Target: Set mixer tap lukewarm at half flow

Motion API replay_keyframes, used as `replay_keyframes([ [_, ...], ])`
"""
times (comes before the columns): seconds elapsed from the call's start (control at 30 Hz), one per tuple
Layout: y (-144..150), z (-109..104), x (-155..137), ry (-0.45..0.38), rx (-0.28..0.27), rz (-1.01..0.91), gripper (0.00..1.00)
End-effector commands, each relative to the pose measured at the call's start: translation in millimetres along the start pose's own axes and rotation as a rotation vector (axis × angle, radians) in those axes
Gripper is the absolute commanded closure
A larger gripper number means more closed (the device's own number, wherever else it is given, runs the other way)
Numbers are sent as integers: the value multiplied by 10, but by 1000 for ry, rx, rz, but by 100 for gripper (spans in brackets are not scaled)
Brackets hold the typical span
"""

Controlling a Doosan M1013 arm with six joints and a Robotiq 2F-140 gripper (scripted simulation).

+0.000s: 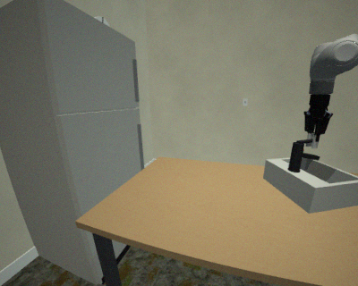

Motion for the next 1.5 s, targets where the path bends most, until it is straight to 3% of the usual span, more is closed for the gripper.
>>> replay_keyframes([
  [0.0, 0, -1, 0, 0, 0, 0, 100],
  [0.67, 0, -1, 0, 0, 0, 0, 100],
  [0.7, 0, -1, 0, 0, 0, 0, 63],
  [1.47, 0, -1, 0, 0, 0, 0, 63],
])
Point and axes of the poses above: the point where the finger pads meet when closed, its own z axis out along the fingers, its own y axis across the jaws, x = y × z, the point moved 8 cm from there along -z, back along the fingers, and after that the axes turned 13 degrees about z, right-handed, at the moved point
